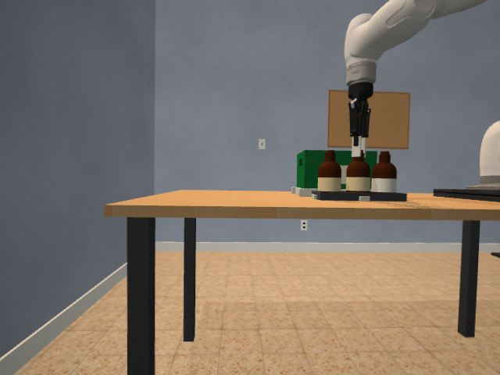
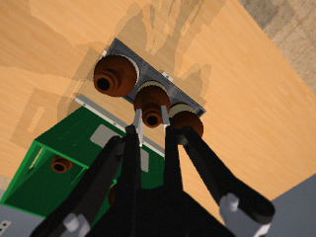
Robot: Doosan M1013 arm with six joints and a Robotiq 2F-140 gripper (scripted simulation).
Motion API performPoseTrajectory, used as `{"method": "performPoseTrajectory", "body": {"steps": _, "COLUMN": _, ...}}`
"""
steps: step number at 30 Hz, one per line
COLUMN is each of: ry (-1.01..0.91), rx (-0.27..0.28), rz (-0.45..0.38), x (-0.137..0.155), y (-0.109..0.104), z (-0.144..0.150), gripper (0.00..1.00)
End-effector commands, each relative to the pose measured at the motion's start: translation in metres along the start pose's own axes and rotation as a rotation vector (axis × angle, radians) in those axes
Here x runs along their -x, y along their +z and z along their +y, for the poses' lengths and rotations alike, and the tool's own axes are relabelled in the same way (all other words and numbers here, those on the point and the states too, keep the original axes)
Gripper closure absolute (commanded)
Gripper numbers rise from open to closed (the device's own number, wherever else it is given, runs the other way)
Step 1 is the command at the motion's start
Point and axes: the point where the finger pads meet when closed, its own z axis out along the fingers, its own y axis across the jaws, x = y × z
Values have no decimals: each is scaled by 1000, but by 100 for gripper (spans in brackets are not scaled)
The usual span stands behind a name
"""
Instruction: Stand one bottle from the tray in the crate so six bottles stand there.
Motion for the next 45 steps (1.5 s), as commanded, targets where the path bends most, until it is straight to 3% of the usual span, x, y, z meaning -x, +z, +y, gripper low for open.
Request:
{"method": "performPoseTrajectory", "body": {"steps": 1, "ry": 0, "rx": 0, "rz": 0, "x": 0, "y": -2, "z": 0, "gripper": 100}}
{"method": "performPoseTrajectory", "body": {"steps": 45, "ry": 0, "rx": 0, "rz": 0, "x": 0, "y": -37, "z": 5, "gripper": 100}}
